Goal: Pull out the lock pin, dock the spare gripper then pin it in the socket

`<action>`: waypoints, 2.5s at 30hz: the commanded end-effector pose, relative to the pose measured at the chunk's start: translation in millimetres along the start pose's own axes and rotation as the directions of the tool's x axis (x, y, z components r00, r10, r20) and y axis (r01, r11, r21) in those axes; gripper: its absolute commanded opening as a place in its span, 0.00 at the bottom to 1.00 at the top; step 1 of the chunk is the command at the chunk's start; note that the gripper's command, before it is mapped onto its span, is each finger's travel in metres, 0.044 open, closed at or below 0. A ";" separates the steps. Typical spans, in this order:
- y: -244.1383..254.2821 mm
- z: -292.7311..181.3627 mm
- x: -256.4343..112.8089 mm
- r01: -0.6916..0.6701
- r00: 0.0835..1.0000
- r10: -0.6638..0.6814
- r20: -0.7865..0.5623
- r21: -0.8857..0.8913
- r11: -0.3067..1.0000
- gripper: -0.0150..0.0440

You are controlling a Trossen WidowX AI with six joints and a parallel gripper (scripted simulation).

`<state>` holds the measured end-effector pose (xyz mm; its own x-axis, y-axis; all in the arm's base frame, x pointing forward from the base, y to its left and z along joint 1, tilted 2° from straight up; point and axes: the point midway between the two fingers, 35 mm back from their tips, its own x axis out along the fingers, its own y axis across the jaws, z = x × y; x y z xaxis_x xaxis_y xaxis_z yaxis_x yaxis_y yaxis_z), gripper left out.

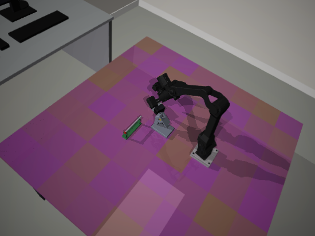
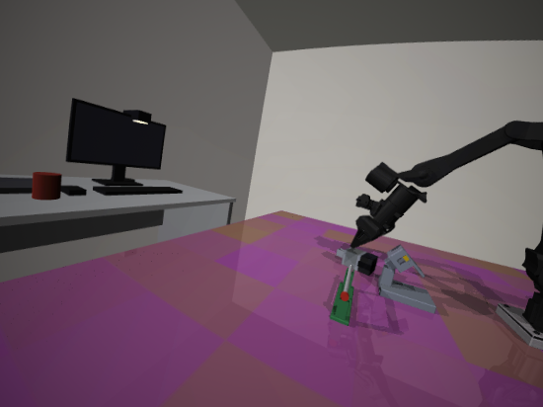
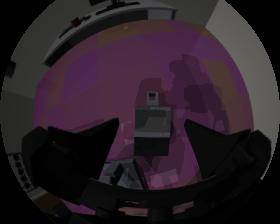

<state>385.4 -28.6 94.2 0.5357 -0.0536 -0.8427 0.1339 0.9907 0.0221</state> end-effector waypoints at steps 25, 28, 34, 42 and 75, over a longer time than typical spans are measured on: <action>-1.5 -18.8 37.6 0.002 1.000 -0.002 0.014 0.003 1.000 1.00; -1.7 -21.5 41.6 0.002 1.000 -0.002 0.014 0.003 1.000 1.00; -2.0 -27.0 49.4 0.002 1.000 -0.002 0.014 0.003 1.000 1.00; -2.2 -30.3 53.8 0.002 1.000 -0.002 0.014 0.003 1.000 0.87; -1.6 18.9 -24.3 0.002 1.000 -0.002 0.015 0.003 1.000 0.25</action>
<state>386.7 -30.9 102.0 0.5263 -0.0573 -0.8484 0.1399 0.9900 0.0199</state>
